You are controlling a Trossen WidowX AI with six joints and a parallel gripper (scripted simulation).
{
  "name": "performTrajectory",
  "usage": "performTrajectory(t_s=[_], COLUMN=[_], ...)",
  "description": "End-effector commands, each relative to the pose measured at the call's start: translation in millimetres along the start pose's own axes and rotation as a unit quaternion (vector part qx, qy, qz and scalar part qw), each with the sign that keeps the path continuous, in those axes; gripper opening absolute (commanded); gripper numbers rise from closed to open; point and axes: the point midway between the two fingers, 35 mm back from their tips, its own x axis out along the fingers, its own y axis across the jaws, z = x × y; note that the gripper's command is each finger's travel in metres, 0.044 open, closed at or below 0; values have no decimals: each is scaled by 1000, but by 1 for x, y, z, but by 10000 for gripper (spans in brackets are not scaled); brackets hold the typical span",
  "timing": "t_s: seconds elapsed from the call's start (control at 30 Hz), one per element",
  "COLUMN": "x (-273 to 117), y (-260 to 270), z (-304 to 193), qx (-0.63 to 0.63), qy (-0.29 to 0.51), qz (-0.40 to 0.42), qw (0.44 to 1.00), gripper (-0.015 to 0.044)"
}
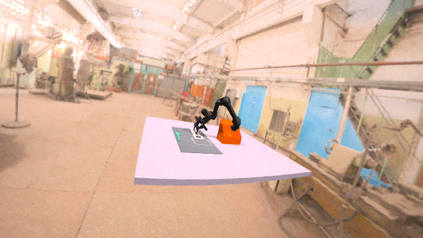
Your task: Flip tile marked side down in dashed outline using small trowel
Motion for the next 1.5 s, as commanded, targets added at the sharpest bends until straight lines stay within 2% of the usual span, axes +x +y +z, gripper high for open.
performTrajectory(t_s=[0.0, 0.67, 1.47], x=[-1, -22, -45], y=[1, 17, 37], z=[-10, -17, -69], qx=[-1, 32, 33], qy=[3, 43, 44], qz=[1, 1, 0], qw=[1000, 999, 999], gripper=[0, 0, 0])
